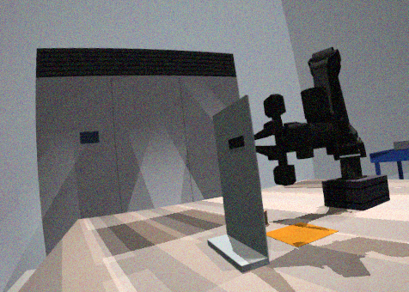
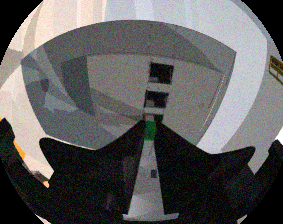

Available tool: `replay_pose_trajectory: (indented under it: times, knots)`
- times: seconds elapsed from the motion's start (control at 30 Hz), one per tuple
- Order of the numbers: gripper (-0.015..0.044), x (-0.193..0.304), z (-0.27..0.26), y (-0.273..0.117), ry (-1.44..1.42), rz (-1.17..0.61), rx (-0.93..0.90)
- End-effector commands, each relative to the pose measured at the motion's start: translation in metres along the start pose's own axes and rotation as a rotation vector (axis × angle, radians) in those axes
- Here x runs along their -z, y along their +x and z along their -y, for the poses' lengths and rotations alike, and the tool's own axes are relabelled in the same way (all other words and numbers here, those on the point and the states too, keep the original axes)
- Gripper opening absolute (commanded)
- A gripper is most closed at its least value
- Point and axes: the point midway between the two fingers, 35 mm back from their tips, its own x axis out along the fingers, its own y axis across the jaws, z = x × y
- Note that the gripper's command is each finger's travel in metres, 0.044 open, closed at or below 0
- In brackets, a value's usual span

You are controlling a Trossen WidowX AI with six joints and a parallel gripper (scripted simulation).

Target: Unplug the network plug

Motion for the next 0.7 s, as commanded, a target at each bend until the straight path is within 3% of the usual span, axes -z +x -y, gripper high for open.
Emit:
replay_pose_trajectory:
  times: [0.0,0.67]
  knots:
    - [0.0,0.0,0.0,-0.002,-0.004,0.004,-0.001]
    - [0.0,0.004,-0.001,-0.015,-0.005,0.004,-0.002]
